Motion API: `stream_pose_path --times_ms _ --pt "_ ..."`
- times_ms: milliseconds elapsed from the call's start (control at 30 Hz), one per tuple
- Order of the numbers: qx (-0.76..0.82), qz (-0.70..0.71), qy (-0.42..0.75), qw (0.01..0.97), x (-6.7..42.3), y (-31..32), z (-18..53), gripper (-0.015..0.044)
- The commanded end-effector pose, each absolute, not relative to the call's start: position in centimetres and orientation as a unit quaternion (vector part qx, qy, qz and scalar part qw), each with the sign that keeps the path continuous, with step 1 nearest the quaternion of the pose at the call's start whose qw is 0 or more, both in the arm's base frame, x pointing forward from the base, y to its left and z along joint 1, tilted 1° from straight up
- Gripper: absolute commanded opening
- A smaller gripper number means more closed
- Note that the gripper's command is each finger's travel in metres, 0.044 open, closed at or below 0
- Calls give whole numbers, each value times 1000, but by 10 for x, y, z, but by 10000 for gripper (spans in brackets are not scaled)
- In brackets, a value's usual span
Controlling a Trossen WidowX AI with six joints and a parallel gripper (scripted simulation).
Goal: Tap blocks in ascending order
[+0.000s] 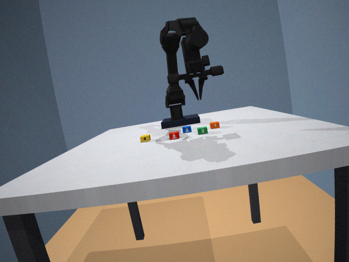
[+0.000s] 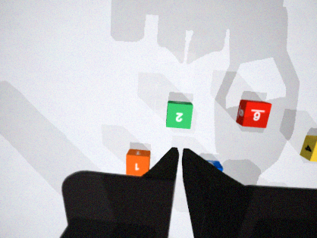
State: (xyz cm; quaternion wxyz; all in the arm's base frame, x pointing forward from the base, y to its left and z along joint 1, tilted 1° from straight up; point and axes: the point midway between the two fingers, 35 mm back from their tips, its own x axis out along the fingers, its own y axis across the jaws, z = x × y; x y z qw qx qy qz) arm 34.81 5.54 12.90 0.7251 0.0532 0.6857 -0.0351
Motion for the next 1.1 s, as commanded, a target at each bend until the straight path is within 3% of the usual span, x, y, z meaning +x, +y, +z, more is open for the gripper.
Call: stream_pose_path --times_ms 0,1067 --pt "49 -35 694 717 348 54 80 20" --pt "49 -35 694 717 348 54 31 20"
